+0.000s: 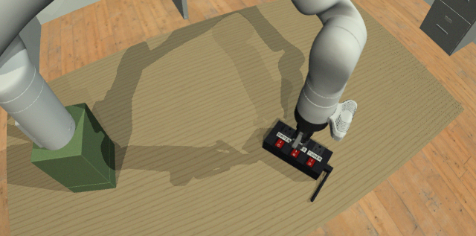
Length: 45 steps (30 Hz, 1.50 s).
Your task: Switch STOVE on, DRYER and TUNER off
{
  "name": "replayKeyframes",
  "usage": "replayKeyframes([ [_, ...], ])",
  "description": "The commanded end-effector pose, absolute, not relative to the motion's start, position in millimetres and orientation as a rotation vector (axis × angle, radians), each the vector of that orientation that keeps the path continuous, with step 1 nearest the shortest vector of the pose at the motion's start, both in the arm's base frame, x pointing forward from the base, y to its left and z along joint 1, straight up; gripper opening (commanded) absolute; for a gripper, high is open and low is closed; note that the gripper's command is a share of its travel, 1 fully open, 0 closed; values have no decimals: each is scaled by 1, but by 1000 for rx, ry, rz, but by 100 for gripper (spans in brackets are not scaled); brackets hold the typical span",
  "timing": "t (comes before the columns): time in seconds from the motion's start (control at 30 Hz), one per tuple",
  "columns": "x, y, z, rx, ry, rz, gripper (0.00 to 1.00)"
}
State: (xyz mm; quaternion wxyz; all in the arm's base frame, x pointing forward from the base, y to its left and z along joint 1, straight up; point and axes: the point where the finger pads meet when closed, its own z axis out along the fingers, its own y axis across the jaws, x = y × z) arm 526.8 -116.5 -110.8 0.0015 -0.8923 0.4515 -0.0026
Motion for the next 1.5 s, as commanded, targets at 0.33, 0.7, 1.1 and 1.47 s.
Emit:
replayKeyframes([
  [0.33, 527, -118, -125, -2801, 1419, -7, 0],
  [0.7, 527, -118, -131, -2801, 1419, -7, 0],
  [1.1, 527, -118, -132, -2801, 1419, -7, 0],
  [1.47, 527, -118, -132, -2801, 1419, -7, 0],
])
